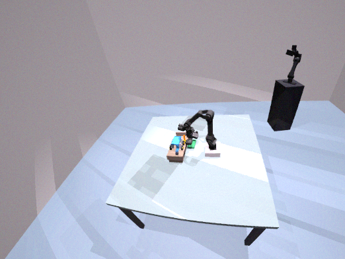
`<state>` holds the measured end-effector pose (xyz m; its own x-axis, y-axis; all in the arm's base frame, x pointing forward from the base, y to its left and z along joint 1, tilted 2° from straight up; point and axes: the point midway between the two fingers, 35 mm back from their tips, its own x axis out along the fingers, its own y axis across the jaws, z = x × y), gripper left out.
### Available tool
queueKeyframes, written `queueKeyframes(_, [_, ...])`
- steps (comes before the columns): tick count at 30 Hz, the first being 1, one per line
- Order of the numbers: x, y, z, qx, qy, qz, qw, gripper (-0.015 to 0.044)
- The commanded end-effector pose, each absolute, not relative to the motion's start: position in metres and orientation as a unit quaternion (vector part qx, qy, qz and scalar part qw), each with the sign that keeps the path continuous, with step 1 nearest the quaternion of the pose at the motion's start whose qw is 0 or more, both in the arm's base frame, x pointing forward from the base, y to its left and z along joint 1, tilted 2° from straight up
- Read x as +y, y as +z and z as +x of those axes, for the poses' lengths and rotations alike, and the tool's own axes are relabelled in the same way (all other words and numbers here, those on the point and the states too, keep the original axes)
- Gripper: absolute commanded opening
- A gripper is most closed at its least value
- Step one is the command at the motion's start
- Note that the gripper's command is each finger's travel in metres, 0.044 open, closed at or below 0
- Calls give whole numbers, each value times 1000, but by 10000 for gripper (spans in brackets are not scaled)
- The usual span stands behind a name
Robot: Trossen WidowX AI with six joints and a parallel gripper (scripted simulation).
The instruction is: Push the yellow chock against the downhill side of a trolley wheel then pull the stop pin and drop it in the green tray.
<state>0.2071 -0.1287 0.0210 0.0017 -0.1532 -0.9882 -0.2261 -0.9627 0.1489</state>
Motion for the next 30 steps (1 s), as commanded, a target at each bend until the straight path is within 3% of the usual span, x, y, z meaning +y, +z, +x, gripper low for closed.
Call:
queueKeyframes(1, [-127,19,207,137,695,-706,26,190])
queueKeyframes(30, [-116,7,207,137,695,-706,27,190])
